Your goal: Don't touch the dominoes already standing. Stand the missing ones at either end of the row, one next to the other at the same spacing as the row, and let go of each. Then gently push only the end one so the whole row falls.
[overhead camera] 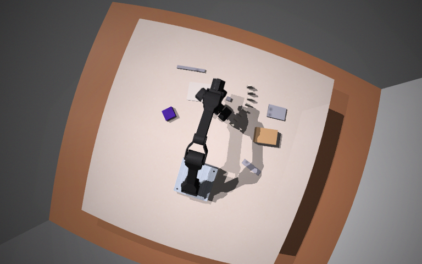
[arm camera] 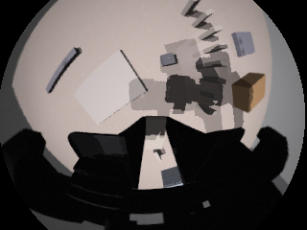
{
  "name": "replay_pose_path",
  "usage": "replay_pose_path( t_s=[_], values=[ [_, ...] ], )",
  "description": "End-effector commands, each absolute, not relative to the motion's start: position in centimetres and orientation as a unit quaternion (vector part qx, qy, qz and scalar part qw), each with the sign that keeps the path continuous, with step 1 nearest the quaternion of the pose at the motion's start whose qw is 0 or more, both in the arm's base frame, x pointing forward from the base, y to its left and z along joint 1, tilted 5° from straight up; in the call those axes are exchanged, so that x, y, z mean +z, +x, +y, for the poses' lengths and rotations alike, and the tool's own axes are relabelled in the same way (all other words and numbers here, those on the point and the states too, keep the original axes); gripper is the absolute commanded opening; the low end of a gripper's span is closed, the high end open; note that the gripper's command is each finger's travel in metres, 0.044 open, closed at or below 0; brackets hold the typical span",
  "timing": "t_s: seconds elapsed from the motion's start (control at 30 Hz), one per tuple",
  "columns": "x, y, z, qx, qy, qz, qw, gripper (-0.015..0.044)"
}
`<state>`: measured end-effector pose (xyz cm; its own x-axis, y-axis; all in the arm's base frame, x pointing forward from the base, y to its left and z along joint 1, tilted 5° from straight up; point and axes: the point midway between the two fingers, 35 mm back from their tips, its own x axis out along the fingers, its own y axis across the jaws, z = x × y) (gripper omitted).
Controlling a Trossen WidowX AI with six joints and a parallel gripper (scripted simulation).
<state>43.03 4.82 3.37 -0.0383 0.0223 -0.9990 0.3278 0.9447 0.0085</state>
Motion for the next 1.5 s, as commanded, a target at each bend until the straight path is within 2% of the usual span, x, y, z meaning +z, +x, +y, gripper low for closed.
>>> replay_pose_path(
  t_s=[0.0,0.5,1.47],
  values=[
    [2.9,43.9,4.4,-0.118,0.127,0.698,0.695,0.0107],
    [-0.7,47.7,4.9,-0.109,0.081,0.598,0.790,0.0107],
    [-2.6,50.2,6.6,-0.104,0.038,0.389,0.915,0.0107]
  ],
)
